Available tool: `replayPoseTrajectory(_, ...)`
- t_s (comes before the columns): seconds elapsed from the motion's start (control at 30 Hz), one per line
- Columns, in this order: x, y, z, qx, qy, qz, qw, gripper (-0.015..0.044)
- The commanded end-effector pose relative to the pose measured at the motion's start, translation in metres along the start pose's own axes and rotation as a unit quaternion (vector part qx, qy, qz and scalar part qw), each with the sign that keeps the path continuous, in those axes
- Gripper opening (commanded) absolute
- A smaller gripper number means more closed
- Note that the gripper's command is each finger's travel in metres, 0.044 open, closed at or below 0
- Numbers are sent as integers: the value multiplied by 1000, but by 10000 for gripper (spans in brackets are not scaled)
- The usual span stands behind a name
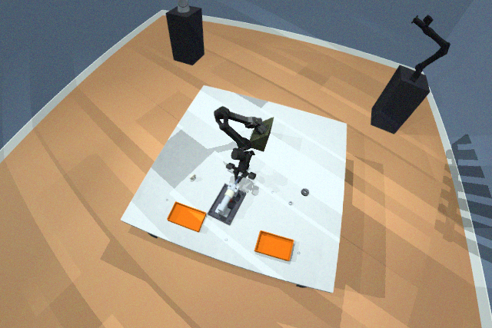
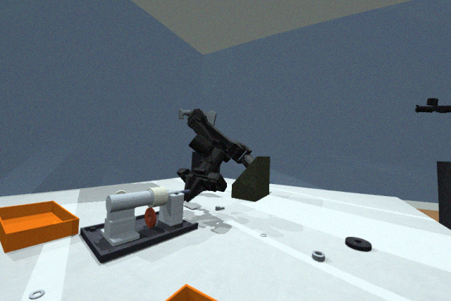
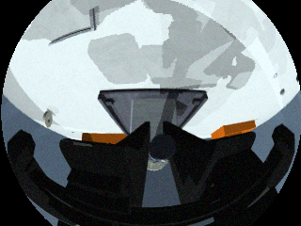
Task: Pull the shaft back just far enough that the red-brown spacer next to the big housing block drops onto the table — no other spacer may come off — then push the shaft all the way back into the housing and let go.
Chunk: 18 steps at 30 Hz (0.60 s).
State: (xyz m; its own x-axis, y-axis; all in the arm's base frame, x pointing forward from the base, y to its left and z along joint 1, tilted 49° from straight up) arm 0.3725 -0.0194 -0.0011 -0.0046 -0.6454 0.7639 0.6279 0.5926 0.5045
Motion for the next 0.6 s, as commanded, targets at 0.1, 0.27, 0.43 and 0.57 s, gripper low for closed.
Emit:
replayPoseTrajectory(0.1, 1, 6, -3, 4, -1, -3, 1000, 0)
replayPoseTrajectory(0.27, 1, 7, -5, 4, -1, -3, 1000, 0)
replayPoseTrajectory(0.43, 1, 8, -6, 4, -1, -3, 1000, 0)
replayPoseTrajectory(0.57, 1, 9, -7, 4, -1, -3, 1000, 0)
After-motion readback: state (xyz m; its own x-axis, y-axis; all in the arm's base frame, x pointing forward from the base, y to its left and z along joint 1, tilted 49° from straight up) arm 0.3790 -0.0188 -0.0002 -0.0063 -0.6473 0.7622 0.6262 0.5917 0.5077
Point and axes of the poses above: the point midway between the two fingers, 35 mm back from their tips, its own z axis back along the fingers, its own x axis across the jaws, y = z × x, the point moved 1 cm from there along z, back along the fingers, and after that the axes turned 2 degrees about z, right-handed, at the moved point
